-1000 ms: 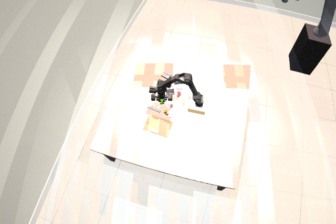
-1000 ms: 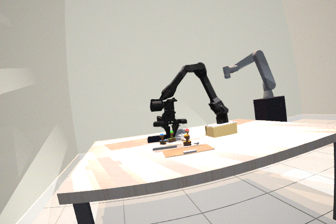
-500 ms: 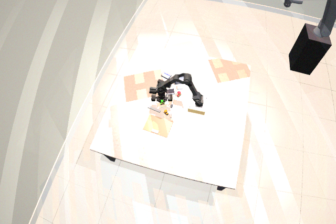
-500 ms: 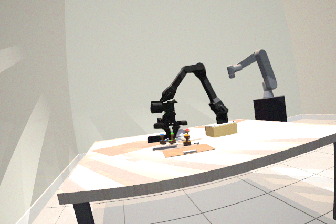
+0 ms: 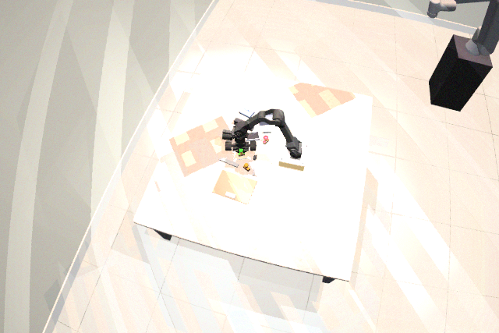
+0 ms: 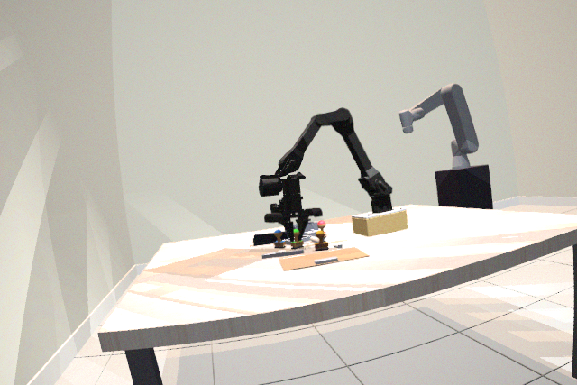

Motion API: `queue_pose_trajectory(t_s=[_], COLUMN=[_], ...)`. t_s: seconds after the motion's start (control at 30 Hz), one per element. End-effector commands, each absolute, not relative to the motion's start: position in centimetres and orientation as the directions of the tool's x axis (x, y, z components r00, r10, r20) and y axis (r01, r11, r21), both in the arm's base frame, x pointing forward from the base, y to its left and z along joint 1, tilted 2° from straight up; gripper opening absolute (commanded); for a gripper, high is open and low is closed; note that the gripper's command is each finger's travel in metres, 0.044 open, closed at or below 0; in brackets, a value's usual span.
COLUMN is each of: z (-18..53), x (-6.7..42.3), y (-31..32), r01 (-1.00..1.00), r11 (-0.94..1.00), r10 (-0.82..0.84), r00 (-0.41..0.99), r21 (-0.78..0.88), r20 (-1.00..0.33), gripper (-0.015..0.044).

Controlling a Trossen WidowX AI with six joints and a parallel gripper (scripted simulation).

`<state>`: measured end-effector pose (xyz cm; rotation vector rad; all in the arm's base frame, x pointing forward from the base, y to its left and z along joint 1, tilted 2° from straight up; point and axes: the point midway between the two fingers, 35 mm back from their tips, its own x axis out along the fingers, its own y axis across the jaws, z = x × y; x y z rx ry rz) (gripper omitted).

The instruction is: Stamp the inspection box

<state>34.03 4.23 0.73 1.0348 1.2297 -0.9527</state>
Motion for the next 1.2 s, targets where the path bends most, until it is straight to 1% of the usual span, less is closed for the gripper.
queue_pose_trajectory(t_s=[0.0,1.17], z=[0.61,0.21], x=[34.04,34.06], y=[4.17,4.15], r01=[0.960,0.960], r11=[0.262,0.262], r10=[-0.019,-0.019], r00=[0.104,0.104], r21=[0.096,0.096], r20=[-0.994,-0.994], gripper=[0.0000,0.0000])
